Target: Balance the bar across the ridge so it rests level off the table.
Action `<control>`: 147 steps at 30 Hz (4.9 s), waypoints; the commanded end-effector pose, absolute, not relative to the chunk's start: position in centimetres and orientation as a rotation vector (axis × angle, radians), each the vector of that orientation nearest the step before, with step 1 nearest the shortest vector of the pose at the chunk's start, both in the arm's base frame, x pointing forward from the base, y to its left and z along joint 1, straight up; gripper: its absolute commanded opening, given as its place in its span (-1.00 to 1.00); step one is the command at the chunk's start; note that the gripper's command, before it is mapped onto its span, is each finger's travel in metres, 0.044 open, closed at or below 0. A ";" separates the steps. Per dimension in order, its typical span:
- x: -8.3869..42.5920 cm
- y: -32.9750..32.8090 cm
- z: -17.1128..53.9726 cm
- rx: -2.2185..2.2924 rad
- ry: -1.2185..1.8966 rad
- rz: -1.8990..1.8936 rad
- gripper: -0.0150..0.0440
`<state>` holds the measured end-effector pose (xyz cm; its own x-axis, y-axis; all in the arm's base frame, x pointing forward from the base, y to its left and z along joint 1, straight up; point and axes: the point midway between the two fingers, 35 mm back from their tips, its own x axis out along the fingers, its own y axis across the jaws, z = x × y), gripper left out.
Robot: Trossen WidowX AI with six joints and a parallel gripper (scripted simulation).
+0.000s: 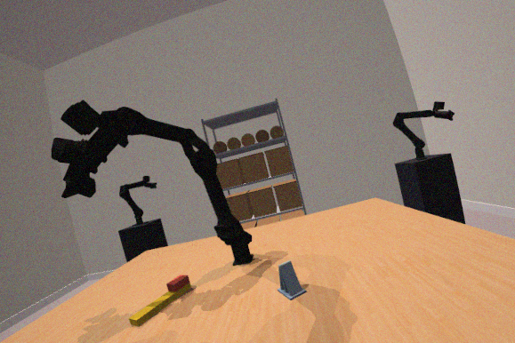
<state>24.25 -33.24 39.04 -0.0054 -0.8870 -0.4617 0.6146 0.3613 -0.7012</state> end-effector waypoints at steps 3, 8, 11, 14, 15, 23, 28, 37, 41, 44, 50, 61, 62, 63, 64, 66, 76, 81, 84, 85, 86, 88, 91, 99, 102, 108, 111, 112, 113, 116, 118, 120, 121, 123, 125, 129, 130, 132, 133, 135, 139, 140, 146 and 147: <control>25.0 -32.4 35.0 -0.284 1.095 -1.083 0.58; 25.4 -31.5 31.7 -0.234 1.162 -0.973 0.58; 25.5 -30.8 29.7 -0.200 1.201 -0.907 0.58; 25.5 -30.0 27.8 -0.162 1.239 -0.843 0.58; 25.5 -29.7 27.2 -0.149 1.252 -0.822 0.58; 25.1 -27.0 22.4 -0.031 1.346 -0.656 0.58; 24.6 -25.1 19.7 0.054 1.401 -0.556 0.58; 23.2 -21.1 15.5 0.227 1.489 -0.386 0.58; 22.6 -19.5 14.2 0.296 1.519 -0.327 0.58; 22.6 -19.4 14.2 0.300 1.520 -0.324 0.58; 22.7 -19.5 12.5 0.300 1.520 -0.324 0.58; 22.7 -19.5 7.5 0.300 1.520 -0.324 0.58; 22.7 -19.5 7.5 0.300 1.520 -0.324 0.58; 22.7 -19.5 7.4 0.300 1.520 -0.324 0.58; 22.7 -19.5 7.4 0.300 1.520 -0.324 0.58; 22.7 -19.5 7.2 0.300 1.520 -0.324 0.58; 22.8 -19.6 5.6 0.300 1.520 -0.324 0.58; 22.8 -19.6 4.9 0.300 1.520 -0.324 0.58; 22.8 -19.6 4.9 0.300 1.520 -0.324 0.58; 22.8 -19.6 4.9 0.300 1.520 -0.324 0.58; 22.8 -19.6 4.9 0.300 1.520 -0.324 0.58; 22.8 -19.6 4.9 0.300 1.520 -0.324 0.58; 22.8 -19.6 4.9 0.300 1.520 -0.324 0.58; 22.7 -19.6 4.9 0.294 1.524 -0.325 0.22; 22.7 -19.6 4.9 0.294 1.524 -0.325 0.02; 22.7 -19.6 4.9 0.294 1.524 -0.325 -0.12; 22.8 -19.7 5.3 0.294 1.523 -0.325 -0.38; 22.8 -19.7 5.5 0.294 1.523 -0.325 -0.47; 22.8 -19.7 5.8 0.294 1.523 -0.325 -0.49; 22.9 -19.8 6.5 0.295 1.523 -0.325 -0.49; 23.0 -19.8 7.0 0.295 1.523 -0.325 -0.49; 23.0 -19.9 7.5 0.295 1.522 -0.325 -0.49; 23.1 -19.9 7.8 0.295 1.522 -0.325 -0.49; 23.1 -19.9 8.3 0.295 1.522 -0.325 -0.49; 23.1 -19.9 8.8 0.296 1.522 -0.325 -0.49; 23.1 -19.9 9.8 0.296 1.521 -0.325 -0.49; 23.1 -19.9 10.0 0.296 1.521 -0.325 -0.49; 23.1 -19.9 10.5 0.296 1.521 -0.325 -0.49; 23.1 -19.9 10.8 0.297 1.521 -0.325 -0.49; 23.1 -19.9 11.3 0.297 1.521 -0.325 -0.49; 23.1 -19.9 12.3 0.297 1.521 -0.325 -0.49; 23.1 -19.8 12.6 0.297 1.521 -0.325 -0.49; 22.9 -19.7 14.1 0.298 1.520 -0.325 -0.49; 22.9 -19.7 14.4 0.298 1.520 -0.325 -0.49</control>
<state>22.86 -19.72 13.12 0.0097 -0.0142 -0.9999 0.3852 0.9228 -0.0094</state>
